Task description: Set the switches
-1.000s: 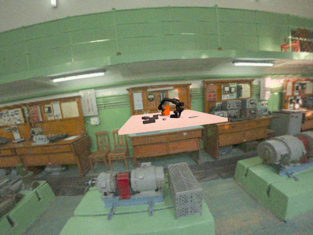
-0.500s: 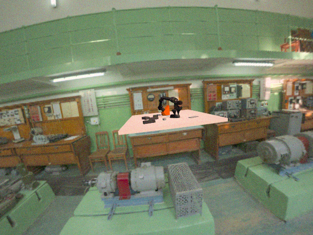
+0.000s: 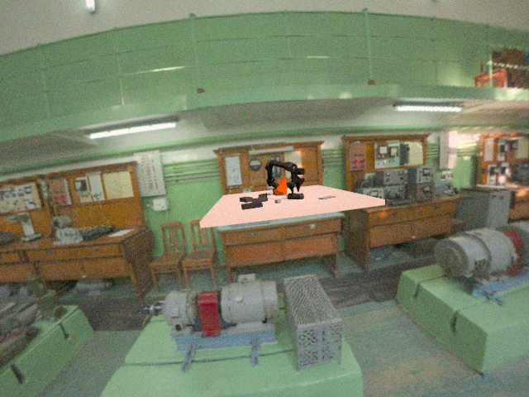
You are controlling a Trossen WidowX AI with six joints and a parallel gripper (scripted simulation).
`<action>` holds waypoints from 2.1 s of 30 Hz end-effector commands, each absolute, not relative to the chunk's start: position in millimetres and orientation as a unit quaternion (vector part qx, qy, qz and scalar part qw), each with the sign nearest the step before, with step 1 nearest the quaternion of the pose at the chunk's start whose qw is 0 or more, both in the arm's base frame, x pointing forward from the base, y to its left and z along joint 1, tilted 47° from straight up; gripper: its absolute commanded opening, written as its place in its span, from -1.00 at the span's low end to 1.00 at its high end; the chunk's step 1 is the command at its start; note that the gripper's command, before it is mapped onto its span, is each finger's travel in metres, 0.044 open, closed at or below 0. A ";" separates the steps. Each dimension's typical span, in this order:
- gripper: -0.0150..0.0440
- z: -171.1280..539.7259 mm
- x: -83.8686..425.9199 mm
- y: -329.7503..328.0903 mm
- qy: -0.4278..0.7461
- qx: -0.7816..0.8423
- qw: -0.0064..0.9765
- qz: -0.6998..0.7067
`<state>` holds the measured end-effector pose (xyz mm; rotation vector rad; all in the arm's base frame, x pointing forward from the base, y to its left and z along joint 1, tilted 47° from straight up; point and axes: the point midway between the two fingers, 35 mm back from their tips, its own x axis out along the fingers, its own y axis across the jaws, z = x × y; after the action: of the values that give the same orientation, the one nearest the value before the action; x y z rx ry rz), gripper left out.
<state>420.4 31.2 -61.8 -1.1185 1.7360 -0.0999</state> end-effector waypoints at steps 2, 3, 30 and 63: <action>1.00 -62.3 418.5 30.5 0.723 -0.462 0.512 -0.042; 1.00 -62.3 418.5 30.5 0.723 -0.462 0.512 -0.042; -0.49 -48.0 394.3 69.2 0.353 -0.095 0.790 -0.493; -0.22 -49.2 398.0 70.0 0.371 -0.110 0.784 -0.485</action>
<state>394.7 70.0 -48.2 -0.2092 0.7681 -1.0569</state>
